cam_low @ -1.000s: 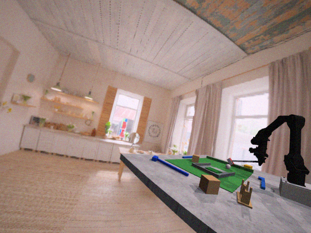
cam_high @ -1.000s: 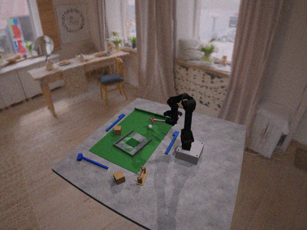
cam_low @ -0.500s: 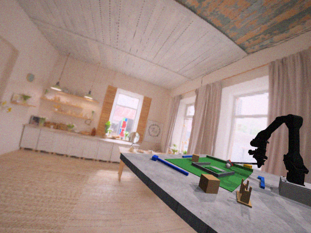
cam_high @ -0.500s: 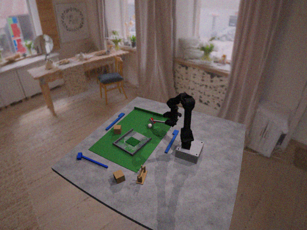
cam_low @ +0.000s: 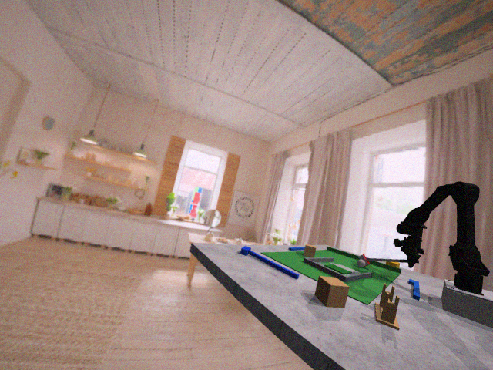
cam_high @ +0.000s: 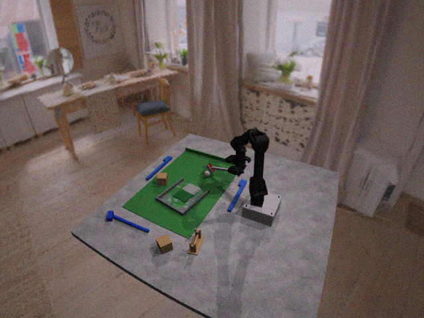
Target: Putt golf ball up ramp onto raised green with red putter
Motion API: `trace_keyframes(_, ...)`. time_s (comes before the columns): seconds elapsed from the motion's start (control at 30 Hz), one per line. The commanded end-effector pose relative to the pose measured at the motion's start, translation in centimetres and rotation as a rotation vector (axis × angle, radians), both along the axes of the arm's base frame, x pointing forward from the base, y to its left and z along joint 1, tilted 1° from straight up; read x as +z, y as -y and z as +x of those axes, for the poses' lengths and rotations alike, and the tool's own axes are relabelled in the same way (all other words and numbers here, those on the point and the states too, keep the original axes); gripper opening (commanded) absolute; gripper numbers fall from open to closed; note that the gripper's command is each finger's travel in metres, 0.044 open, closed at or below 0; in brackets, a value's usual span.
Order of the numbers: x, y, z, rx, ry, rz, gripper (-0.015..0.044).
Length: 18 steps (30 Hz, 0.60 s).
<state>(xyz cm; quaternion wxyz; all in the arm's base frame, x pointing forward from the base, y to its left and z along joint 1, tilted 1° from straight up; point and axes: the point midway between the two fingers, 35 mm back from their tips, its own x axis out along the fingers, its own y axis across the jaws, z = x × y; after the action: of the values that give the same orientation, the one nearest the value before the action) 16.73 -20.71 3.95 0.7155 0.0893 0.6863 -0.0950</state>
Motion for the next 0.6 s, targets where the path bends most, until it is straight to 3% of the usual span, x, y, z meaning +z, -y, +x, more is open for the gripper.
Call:
trace_keyframes(0.0, 0.0, 0.8, -0.1, -0.001, 0.003, -0.003, 0.0)
trace_keyframes(0.2, -0.2, 2.9, -0.7, -0.003, 0.003, -0.005, 0.0)
trace_keyframes(0.57, -0.3, 2.4, -0.7, -0.002, 0.0, 0.002, 0.0)
